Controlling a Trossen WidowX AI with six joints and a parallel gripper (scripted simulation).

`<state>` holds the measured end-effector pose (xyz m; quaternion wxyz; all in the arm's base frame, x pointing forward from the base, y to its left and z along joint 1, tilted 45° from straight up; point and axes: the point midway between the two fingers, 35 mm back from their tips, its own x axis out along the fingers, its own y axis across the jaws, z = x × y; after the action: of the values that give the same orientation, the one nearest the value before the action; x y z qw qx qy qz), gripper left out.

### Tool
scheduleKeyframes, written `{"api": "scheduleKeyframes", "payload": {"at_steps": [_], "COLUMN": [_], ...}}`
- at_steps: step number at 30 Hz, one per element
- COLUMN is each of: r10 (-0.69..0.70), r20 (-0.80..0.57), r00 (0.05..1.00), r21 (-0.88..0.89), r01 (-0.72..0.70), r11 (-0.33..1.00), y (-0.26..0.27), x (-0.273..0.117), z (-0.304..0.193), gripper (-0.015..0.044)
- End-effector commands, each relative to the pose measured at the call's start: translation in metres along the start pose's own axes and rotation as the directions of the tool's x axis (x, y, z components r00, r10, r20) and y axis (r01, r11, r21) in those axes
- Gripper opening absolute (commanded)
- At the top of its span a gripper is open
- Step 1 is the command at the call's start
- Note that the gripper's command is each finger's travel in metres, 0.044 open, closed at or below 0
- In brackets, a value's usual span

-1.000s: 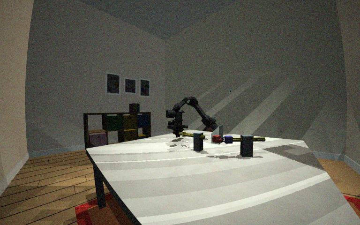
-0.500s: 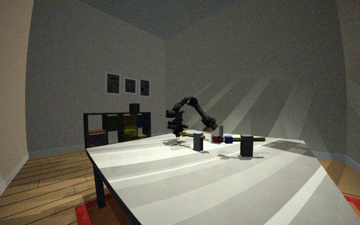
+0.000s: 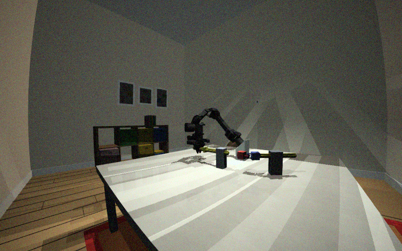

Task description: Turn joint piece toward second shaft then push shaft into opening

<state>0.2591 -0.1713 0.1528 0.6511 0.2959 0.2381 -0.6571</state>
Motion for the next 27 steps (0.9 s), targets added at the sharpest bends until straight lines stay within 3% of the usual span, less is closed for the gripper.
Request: {"api": "scheduleKeyframes", "payload": {"at_steps": [1, 5, 27], "r10": [0.001, 0.001, -0.02], "r20": [0.0, 0.0, -0.005], "r00": [1.0, 1.0, 1.0], "r21": [-0.003, -0.003, -0.002], "r01": [-0.001, -0.001, 0.02], "r11": [1.0, 1.0, 1.0], "y": [0.0, 0.0, 0.0], "x": [0.0, 0.0, 0.001], "z": [0.0, 0.0, -0.027], "gripper": [0.004, 0.0, 0.0]}}
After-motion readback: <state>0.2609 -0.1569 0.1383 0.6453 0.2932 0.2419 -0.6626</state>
